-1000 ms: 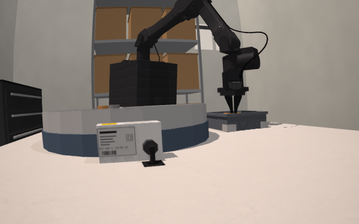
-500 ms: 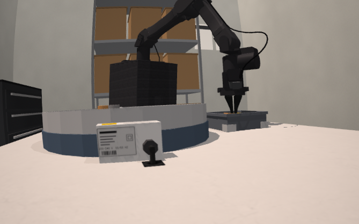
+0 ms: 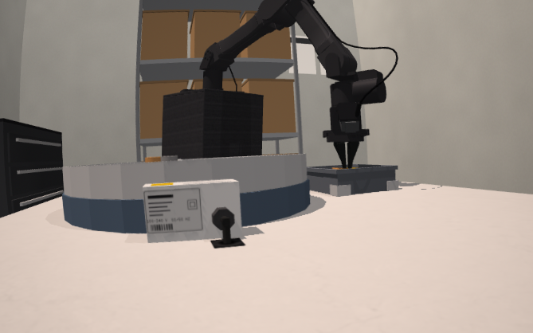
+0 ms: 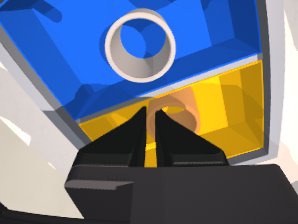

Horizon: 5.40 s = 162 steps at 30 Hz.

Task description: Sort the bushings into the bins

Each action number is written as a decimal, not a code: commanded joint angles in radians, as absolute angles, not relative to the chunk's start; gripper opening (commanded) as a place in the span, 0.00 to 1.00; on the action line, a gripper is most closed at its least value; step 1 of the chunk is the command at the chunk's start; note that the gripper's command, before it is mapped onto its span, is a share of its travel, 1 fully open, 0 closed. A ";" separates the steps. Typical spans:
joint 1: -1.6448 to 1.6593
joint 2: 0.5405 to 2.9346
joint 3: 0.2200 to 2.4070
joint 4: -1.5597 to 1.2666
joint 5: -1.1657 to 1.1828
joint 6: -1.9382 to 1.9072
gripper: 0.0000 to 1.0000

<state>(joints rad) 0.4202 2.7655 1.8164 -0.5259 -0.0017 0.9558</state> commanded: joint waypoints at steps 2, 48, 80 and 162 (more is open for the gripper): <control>0.434 2.762 1.842 -0.524 0.011 0.962 0.00; 0.434 2.738 1.830 -0.533 0.011 0.962 0.15; 0.434 2.514 1.708 -0.690 0.011 0.962 0.15; 0.400 2.478 1.672 -0.645 0.006 0.925 0.14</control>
